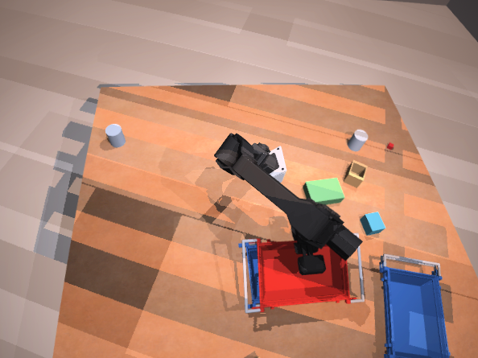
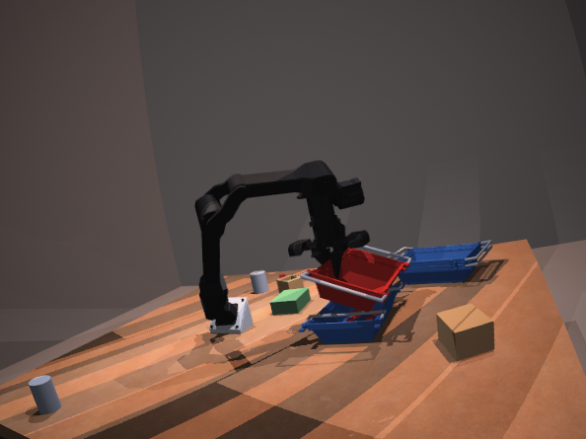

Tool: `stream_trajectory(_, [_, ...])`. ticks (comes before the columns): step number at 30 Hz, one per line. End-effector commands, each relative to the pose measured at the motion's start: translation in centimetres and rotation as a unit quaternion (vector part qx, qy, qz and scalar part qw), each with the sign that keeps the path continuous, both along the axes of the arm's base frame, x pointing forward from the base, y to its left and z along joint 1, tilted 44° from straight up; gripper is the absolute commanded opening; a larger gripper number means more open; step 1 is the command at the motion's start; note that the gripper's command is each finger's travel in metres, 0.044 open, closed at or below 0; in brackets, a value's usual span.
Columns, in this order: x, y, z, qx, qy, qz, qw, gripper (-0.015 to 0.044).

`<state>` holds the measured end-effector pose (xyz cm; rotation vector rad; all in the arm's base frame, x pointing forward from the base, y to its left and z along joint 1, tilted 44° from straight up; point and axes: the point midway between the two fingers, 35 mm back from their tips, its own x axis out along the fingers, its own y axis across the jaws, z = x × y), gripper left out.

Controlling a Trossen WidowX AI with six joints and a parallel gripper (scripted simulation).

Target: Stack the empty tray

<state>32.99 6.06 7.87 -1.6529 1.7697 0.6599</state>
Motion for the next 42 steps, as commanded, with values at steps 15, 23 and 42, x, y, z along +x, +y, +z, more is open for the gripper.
stream_trajectory(15, [-0.84, -0.86, -0.52, -0.004, 0.010, -0.002, 1.000, 0.0000])
stream_trajectory(23, [-0.84, -0.86, -0.52, -0.004, 0.010, -0.002, 1.000, 0.0000])
stream_trajectory(42, [-0.84, -0.86, -0.52, -0.004, 0.010, -0.002, 1.000, 0.0000])
